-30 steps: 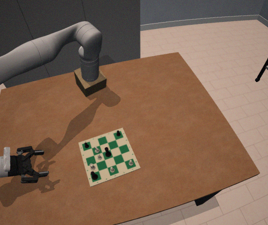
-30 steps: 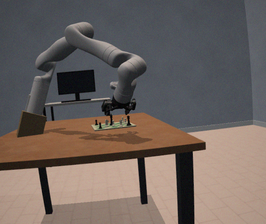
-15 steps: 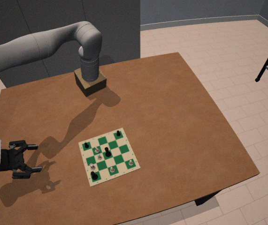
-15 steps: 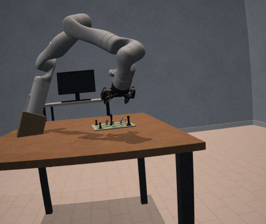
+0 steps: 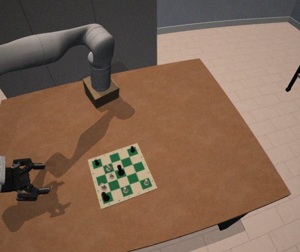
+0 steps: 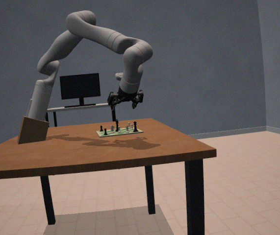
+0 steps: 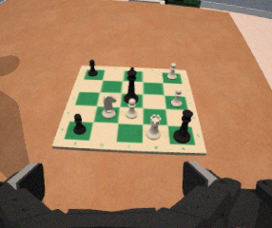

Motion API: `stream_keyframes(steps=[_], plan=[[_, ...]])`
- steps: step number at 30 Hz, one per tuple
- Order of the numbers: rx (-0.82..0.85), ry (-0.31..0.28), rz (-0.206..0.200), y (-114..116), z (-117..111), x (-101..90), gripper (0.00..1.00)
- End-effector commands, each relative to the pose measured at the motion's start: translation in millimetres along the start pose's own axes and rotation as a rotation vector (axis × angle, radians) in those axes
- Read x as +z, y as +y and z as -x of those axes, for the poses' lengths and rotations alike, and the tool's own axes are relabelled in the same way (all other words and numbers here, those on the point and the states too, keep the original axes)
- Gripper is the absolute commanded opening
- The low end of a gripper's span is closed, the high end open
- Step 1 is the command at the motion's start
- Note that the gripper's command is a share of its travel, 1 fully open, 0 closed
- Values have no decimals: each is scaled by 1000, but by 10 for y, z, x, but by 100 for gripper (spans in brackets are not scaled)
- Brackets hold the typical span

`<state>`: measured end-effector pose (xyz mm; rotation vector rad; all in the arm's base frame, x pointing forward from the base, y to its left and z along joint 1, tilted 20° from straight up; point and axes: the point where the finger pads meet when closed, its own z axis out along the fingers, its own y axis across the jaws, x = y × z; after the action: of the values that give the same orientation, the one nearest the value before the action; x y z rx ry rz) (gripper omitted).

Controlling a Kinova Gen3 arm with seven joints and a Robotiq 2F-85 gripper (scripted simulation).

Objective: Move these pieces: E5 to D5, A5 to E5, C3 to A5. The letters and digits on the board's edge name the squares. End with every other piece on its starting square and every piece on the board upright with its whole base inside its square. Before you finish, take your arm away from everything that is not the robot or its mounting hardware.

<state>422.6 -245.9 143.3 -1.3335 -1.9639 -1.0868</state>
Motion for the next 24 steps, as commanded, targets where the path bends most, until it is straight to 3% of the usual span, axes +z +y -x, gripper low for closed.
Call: stream_keyframes(steps=[1,12,14,24], plan=[[-23,-28,-5,39,-87,-10,100],[-189,-215,-37,207,-365,205,100],[-189,-215,-37,207,-365,205,100],[-422,-449,-128,190,-701,543,100]])
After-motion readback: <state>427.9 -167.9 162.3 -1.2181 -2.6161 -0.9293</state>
